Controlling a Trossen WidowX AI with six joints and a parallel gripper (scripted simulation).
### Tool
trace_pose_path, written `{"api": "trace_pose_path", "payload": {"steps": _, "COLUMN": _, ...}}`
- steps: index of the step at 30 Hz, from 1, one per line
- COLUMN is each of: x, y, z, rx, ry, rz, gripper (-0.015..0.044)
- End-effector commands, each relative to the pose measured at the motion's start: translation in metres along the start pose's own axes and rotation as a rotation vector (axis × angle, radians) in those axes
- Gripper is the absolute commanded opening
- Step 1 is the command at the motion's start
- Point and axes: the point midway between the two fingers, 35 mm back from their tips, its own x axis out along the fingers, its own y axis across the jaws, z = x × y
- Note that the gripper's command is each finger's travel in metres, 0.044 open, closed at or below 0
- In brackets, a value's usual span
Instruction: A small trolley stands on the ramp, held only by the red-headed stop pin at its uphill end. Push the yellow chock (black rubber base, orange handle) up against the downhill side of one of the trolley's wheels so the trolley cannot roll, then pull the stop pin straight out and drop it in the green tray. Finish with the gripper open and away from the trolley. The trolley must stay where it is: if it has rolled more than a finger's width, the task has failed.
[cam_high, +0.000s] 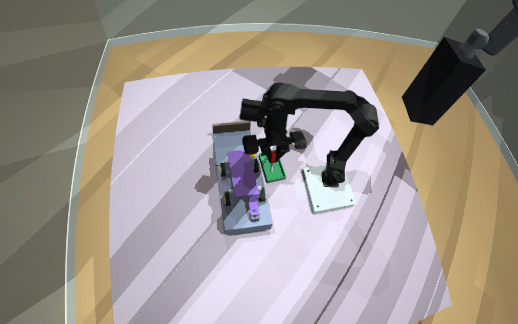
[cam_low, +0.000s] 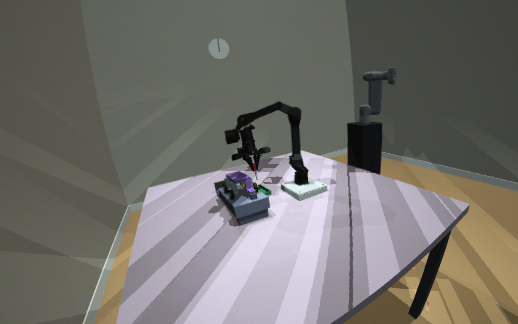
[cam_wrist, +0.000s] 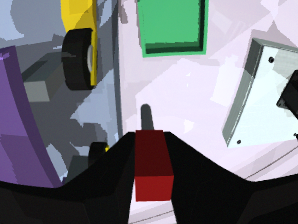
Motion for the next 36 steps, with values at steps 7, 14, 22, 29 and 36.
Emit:
{"api": "trace_pose_path", "payload": {"steps": 7, "x": -0.004, "y": -0.003, "z": 0.041, "rx": 0.000, "ry": -0.005, "rz": -0.001, "gripper": 0.0000}}
{"api": "trace_pose_path", "payload": {"steps": 14, "x": -0.005, "y": -0.003, "z": 0.052, "rx": 0.000, "ry": -0.006, "rz": -0.001, "gripper": 0.0000}}
{"api": "trace_pose_path", "payload": {"steps": 22, "x": -0.005, "y": -0.004, "z": 0.051, "rx": 0.193, "ry": -0.046, "rz": 0.012, "gripper": 0.0000}}
{"api": "trace_pose_path", "payload": {"steps": 29, "x": -0.004, "y": -0.004, "z": 0.049, "rx": 0.401, "ry": -0.086, "rz": 0.031, "gripper": 0.0000}}
{"api": "trace_pose_path", "payload": {"steps": 36, "x": -0.004, "y": -0.004, "z": 0.048, "rx": 0.607, "ry": -0.125, "rz": 0.053, "gripper": 0.0000}}
